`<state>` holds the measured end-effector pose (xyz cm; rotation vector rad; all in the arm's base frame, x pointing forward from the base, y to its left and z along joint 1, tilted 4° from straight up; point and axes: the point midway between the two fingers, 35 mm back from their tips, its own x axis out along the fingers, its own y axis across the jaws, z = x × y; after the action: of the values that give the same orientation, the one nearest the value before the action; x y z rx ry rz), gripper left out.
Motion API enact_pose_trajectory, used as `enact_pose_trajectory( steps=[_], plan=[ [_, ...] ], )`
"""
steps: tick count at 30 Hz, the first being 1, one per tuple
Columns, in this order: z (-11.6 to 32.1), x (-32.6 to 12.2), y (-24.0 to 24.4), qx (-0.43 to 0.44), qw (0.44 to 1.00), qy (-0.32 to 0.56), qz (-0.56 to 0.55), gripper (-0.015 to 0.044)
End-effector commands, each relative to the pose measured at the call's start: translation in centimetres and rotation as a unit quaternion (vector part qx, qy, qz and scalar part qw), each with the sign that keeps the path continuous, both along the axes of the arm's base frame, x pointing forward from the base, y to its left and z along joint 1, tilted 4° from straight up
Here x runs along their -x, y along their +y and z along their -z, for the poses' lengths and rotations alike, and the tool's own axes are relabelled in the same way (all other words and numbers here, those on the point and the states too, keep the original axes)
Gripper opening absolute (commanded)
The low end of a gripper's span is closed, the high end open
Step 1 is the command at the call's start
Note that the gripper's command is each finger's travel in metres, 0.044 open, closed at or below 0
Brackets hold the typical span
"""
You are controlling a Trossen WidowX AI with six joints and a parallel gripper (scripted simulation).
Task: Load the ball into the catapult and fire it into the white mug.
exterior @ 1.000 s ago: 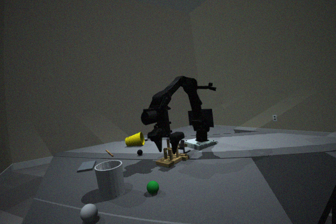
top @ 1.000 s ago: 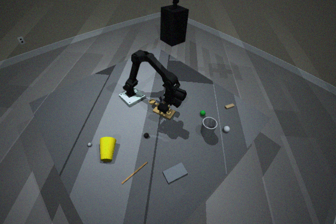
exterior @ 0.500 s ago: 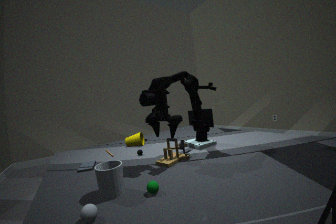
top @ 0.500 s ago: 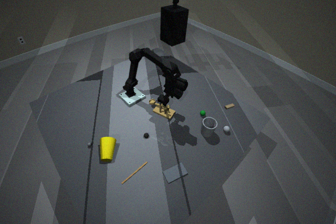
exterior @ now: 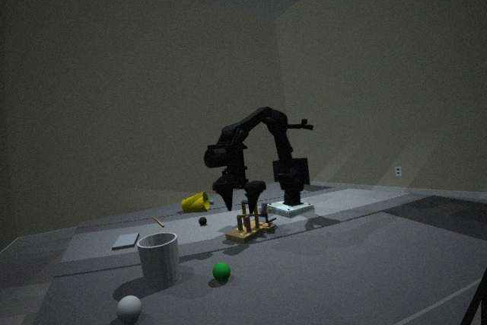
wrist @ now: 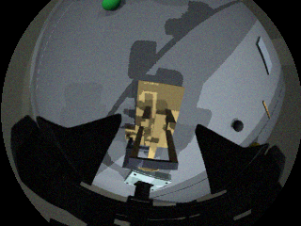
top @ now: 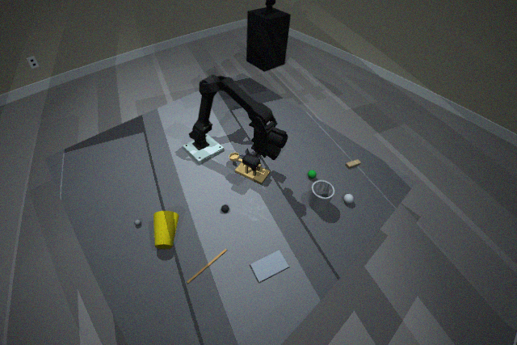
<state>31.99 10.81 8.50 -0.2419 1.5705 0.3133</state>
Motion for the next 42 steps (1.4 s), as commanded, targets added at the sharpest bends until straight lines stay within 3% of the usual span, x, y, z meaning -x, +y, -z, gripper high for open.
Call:
enact_pose_trajectory(
  steps=[1,34,42],
  plan=[
    [0.9,0.2,0.0,0.0,1.0,0.006,0.003,0.044],
    [5.2,0.4,0.1,0.0,1.0,0.006,0.003,0.044],
    [4.9,0.3,0.1,0.0,1.0,0.001,0.0,0.023]
  ],
)
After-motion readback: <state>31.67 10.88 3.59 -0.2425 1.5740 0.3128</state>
